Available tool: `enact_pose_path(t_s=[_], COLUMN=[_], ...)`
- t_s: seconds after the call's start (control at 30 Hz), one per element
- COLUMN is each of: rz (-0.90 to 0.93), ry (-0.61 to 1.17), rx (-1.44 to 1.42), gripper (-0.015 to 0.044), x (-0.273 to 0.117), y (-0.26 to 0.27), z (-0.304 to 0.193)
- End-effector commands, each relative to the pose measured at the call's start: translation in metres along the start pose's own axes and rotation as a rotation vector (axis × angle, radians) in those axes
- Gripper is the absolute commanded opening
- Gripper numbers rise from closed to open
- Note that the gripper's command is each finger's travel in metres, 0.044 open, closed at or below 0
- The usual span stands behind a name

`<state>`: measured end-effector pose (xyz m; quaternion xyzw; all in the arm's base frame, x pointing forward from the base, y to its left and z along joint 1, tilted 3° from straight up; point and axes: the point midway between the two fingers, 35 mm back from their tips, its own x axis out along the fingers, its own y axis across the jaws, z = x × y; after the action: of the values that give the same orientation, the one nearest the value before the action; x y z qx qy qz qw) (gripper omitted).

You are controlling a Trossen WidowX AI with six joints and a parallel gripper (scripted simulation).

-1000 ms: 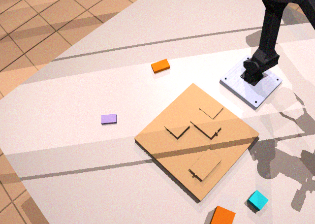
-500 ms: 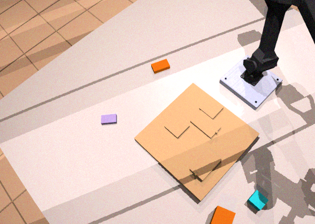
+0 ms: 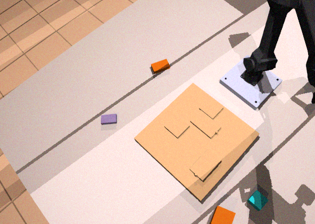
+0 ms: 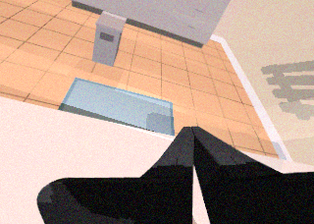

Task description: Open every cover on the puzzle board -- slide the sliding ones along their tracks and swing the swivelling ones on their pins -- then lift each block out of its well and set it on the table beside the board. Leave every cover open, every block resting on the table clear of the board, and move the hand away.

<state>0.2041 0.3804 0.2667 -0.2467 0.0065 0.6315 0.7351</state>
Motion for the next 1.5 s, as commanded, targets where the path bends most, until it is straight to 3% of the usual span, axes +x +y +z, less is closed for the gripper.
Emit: enact_pose_path(t_s=[0.0,0.73,1.47], rz=[-0.032,-0.198,-0.352], ry=[0.061,0.349,0.627], rx=[0.044,0.28,0.565], gripper=[0.0,0.0,0.0], x=[-0.002,-0.038,-0.105], y=[-0.015,-0.08,-0.117], z=[-0.019,-0.113,-0.205])
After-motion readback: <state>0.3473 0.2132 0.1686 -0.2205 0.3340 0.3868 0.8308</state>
